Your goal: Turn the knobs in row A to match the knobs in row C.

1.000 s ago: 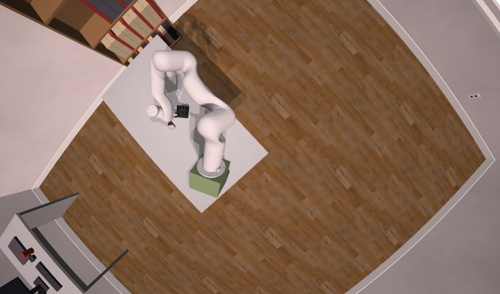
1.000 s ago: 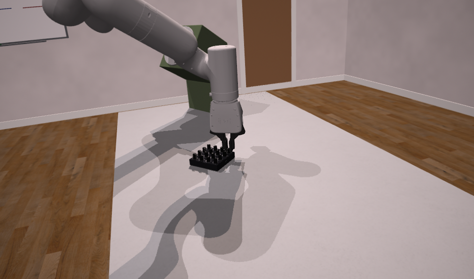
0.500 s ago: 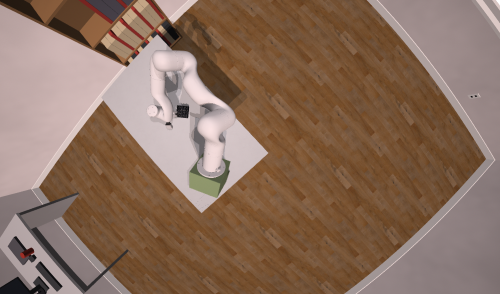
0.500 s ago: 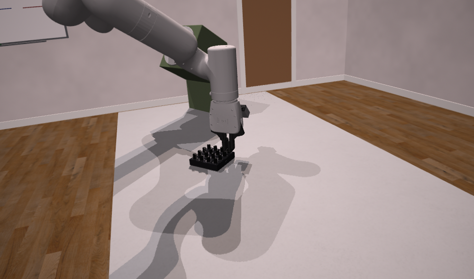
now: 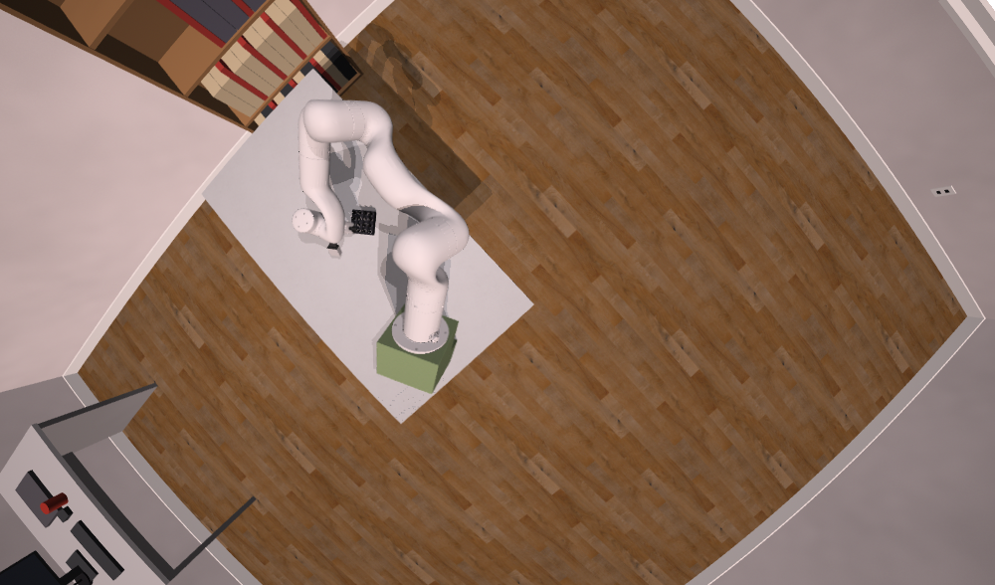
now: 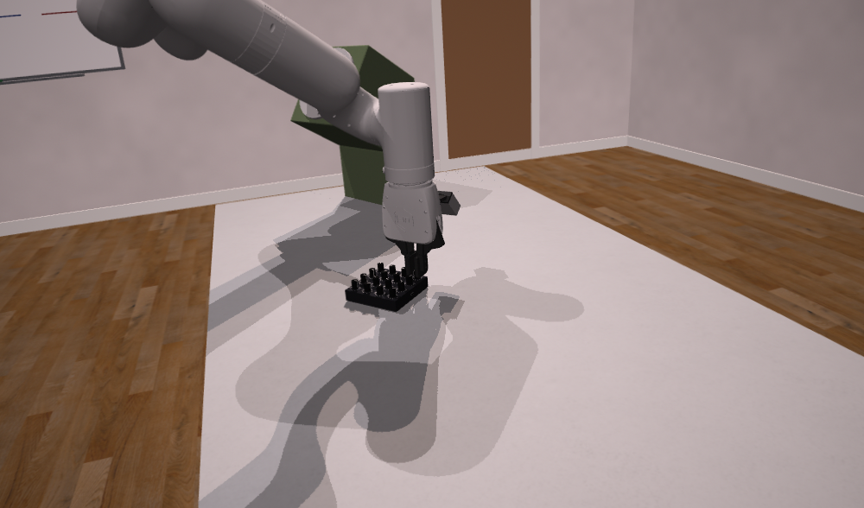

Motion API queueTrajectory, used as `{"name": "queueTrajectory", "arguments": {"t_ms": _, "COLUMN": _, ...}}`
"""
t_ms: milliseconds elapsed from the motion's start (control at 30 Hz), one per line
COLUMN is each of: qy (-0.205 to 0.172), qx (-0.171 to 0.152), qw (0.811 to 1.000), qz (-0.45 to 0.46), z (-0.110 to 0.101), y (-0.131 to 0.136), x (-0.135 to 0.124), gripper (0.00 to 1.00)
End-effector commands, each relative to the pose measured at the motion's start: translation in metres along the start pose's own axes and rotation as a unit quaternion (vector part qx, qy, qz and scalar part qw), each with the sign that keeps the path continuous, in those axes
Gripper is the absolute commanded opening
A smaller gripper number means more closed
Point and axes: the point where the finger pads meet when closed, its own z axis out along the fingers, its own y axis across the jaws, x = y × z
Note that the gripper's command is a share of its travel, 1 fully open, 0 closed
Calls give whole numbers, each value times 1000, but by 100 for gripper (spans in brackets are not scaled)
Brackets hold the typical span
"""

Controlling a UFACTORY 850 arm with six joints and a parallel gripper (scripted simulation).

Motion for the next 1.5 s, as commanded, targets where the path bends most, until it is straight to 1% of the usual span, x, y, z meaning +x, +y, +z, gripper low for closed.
{"name": "queueTrajectory", "arguments": {"t_ms": 0, "qy": 0, "qx": -1, "qw": 1000, "qz": 6, "z": 0, "y": 0, "x": 0, "gripper": 8}}
{"name": "queueTrajectory", "arguments": {"t_ms": 533, "qy": 0, "qx": -1, "qw": 1000, "qz": 6, "z": 0, "y": 0, "x": 0, "gripper": 8}}
{"name": "queueTrajectory", "arguments": {"t_ms": 567, "qy": 0, "qx": -1, "qw": 1000, "qz": 6, "z": 0, "y": 0, "x": 0, "gripper": 19}}
{"name": "queueTrajectory", "arguments": {"t_ms": 1267, "qy": 0, "qx": -1, "qw": 1000, "qz": 6, "z": -1, "y": 0, "x": 0, "gripper": 19}}
{"name": "queueTrajectory", "arguments": {"t_ms": 1467, "qy": 0, "qx": -1, "qw": 1000, "qz": 6, "z": -6, "y": 0, "x": 0, "gripper": 19}}
